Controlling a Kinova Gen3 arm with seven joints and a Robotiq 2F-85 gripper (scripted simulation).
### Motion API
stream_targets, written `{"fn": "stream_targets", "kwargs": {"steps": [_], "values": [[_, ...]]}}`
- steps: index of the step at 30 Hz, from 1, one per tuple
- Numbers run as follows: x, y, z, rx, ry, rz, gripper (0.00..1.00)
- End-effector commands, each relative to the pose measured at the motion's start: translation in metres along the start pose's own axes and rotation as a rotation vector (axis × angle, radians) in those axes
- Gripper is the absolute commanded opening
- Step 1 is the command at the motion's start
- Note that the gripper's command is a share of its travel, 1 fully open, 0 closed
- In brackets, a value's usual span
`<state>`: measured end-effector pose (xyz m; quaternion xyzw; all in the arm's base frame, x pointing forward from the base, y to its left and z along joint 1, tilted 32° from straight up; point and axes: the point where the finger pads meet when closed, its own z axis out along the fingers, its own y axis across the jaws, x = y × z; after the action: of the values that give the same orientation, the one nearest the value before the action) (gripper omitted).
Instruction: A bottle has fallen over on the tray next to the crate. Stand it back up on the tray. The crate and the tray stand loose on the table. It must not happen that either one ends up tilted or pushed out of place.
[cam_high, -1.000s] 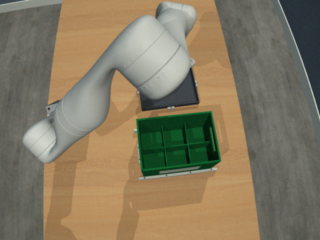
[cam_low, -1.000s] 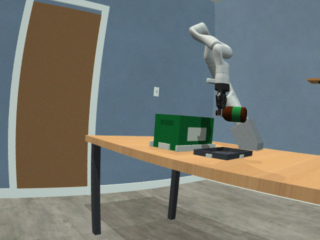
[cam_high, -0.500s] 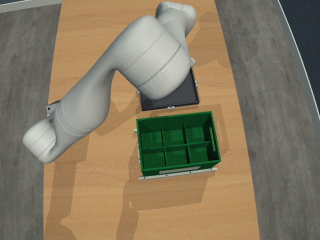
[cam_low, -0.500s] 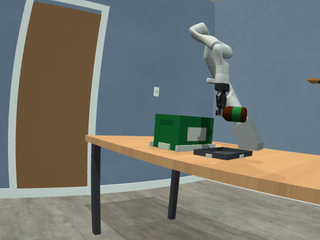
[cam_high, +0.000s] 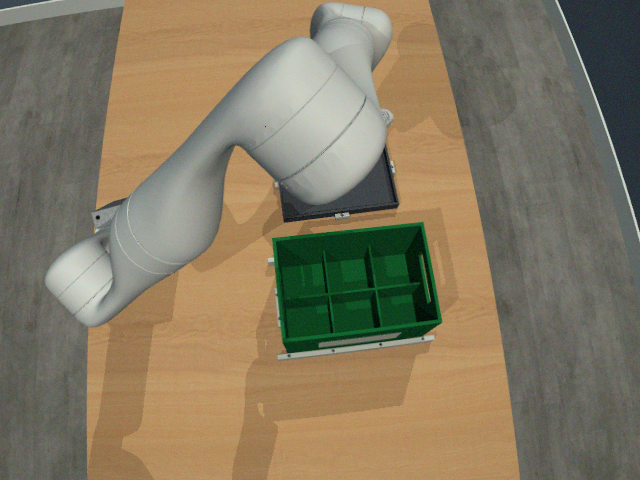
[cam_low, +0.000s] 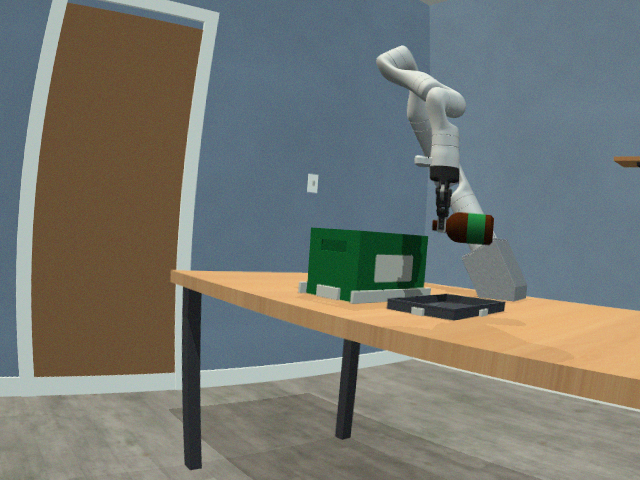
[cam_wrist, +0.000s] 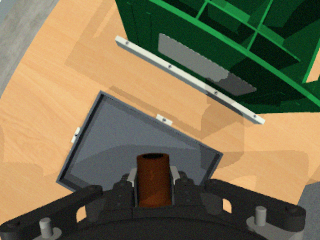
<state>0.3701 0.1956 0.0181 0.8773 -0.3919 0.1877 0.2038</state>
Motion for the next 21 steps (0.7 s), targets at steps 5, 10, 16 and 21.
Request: {"fn": "stream_targets", "kwargs": {"steps": [5, 10, 16, 21], "values": [[0.0008, -0.0002, 0.0000, 0.000, -0.002, -0.050, 0.00], [0.0008, -0.0003, 0.0000, 0.000, -0.002, -0.065, 0.00], [0.0008, -0.0003, 0.0000, 0.000, -0.002, -0.066, 0.00], [0.0008, -0.0003, 0.0000, 0.000, -0.002, -0.066, 0.00]]}}
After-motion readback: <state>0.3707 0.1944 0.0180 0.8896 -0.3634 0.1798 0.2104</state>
